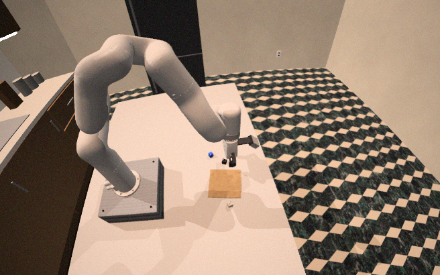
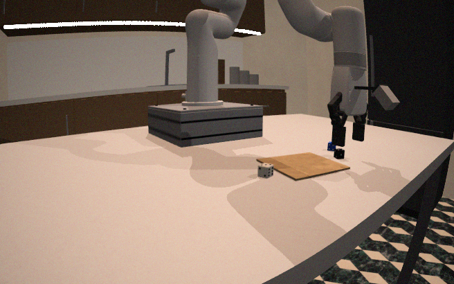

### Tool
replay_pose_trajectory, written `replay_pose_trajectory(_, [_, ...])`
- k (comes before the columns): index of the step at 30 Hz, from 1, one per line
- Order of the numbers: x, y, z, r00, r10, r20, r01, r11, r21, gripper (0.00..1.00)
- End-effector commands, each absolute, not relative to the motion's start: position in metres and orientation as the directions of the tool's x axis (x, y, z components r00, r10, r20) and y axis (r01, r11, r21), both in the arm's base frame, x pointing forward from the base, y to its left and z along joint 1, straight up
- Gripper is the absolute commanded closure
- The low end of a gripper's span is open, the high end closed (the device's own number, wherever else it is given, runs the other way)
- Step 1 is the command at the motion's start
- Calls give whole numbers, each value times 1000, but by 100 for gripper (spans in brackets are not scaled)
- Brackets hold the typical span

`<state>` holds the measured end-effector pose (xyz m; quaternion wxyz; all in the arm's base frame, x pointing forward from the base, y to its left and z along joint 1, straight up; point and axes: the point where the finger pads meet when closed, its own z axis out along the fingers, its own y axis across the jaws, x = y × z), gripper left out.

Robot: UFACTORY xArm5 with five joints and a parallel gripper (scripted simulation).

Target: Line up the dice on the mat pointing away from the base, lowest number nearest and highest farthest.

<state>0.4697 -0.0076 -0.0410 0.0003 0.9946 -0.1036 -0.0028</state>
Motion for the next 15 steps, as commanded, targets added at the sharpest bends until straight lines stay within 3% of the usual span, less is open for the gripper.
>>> replay_pose_trajectory(1, [471,-8,-40,979,-206,-2,-206,-979,0,0])
replay_pose_trajectory(15, [453,17,-40,979,-206,-2,-206,-979,1,0])
